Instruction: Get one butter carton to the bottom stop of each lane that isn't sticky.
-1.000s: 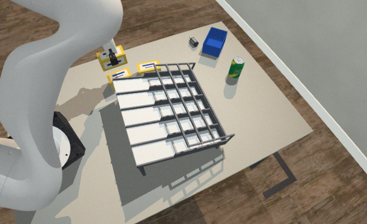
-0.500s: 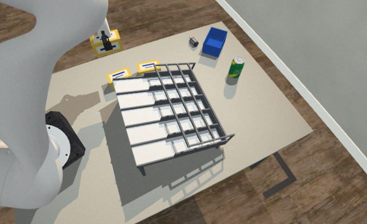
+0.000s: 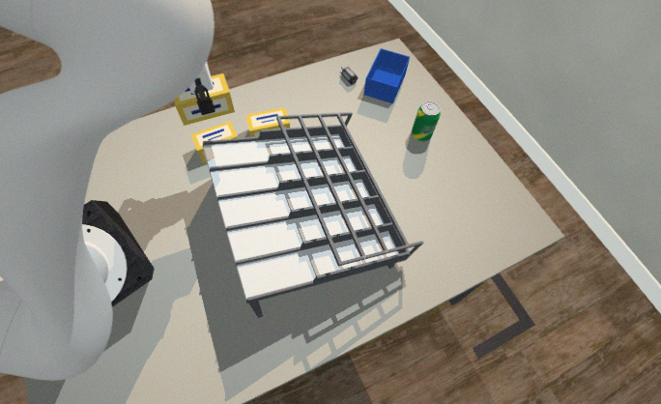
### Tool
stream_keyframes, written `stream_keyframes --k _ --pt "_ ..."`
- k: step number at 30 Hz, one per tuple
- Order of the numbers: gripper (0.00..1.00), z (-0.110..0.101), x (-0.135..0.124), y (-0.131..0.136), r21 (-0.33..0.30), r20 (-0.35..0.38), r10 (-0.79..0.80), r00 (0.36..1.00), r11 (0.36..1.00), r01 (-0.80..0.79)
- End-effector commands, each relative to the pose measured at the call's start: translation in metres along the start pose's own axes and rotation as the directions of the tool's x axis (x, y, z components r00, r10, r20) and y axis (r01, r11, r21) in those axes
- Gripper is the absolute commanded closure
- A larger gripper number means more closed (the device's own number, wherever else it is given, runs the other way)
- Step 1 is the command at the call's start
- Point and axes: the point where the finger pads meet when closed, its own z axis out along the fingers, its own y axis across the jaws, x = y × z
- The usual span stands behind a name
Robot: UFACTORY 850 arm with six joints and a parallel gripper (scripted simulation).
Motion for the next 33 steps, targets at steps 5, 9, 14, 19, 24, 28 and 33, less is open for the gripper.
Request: stream_keyframes --k 5,9,14,19,24,28,33 --pt "1.00 -0.002 -0.017 -0.096 -0.017 0.011 0.002 1.000 1.000 -0.001" --pt "1.00 0.000 -0.023 -0.141 -0.008 0.007 0.002 1.000 1.000 -0.002" --pt "1.00 0.000 -0.030 -0.188 -0.008 0.007 0.002 1.000 1.000 -0.002" --pt "1.00 -0.002 -0.038 -0.234 -0.008 0.007 0.002 1.000 1.000 -0.002" --pt "1.00 0.000 -0.044 -0.278 -0.012 0.011 0.004 1.000 1.000 -0.004" --pt "1.00 0.000 -0.049 -0.307 -0.012 0.011 0.004 1.000 1.000 -0.004" --pt "1.00 -0.001 -0.057 -0.354 -0.012 0.011 0.004 1.000 1.000 -0.004"
